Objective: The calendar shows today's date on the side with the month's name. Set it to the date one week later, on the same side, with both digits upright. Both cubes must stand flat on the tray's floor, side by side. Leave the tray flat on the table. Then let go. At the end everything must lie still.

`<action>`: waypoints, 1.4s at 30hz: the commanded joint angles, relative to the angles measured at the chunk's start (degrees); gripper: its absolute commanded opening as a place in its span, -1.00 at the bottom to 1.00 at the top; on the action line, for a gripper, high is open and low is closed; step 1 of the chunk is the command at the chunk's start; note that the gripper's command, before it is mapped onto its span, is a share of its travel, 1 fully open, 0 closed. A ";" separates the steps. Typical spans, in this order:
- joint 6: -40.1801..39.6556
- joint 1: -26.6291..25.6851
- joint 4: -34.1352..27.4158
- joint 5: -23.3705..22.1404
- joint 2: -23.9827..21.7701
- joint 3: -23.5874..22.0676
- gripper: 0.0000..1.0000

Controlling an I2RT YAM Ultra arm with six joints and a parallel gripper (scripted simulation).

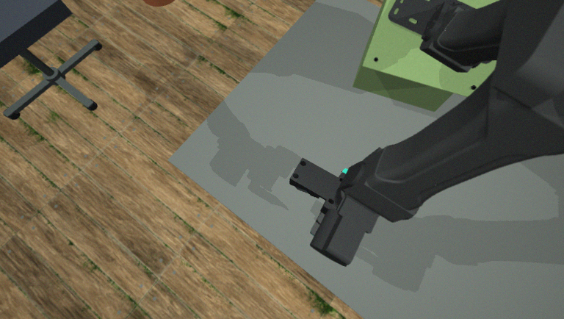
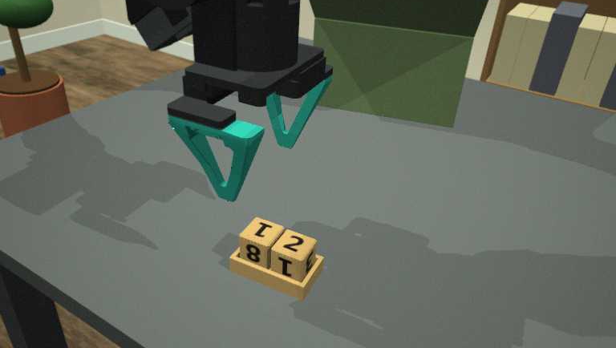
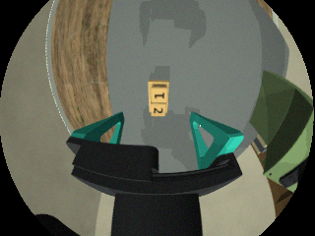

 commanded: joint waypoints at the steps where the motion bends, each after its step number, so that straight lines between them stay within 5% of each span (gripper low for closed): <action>1: -0.04 -0.19 -0.65 0.04 -0.41 0.06 1.00; 20: -0.17 -0.38 -1.59 -0.10 -1.32 0.06 1.00; 42: -3.29 -4.90 -19.74 -3.46 -15.95 2.90 1.00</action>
